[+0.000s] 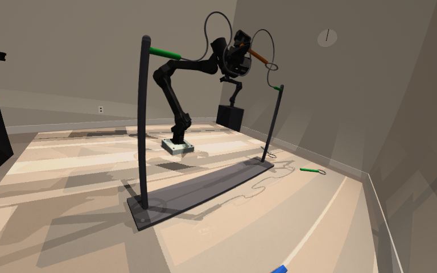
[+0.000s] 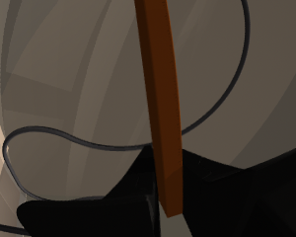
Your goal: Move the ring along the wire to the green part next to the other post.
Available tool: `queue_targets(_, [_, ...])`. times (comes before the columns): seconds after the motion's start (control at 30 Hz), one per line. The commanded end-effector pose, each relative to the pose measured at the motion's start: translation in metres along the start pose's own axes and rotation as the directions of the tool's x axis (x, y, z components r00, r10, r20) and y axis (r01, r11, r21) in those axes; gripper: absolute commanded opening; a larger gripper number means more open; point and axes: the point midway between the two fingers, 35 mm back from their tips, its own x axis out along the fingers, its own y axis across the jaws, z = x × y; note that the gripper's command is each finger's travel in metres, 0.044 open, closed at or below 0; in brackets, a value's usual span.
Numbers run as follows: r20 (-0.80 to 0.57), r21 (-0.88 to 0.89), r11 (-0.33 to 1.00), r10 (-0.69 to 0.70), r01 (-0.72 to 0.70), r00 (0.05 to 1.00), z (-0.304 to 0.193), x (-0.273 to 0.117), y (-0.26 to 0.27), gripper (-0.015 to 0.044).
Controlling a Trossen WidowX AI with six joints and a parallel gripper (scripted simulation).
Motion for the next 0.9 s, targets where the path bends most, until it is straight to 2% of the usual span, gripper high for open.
queue_targets(0.0, [0.003,-0.025,1.000,-0.017,0.017,1.000,-0.002,-0.001,-0.001,-0.0150])
queue_targets(0.27, [0.004,-0.039,0.999,-0.023,0.023,1.000,-0.003,-0.001,0.005,-0.0150])
queue_targets(0.6, [-0.010,0.033,0.999,0.009,-0.008,1.000,-0.004,-0.003,0.024,-0.0150])
queue_targets(0.87, [-0.095,0.141,0.988,0.073,-0.059,0.993,-0.001,-0.016,0.043,-0.0150])
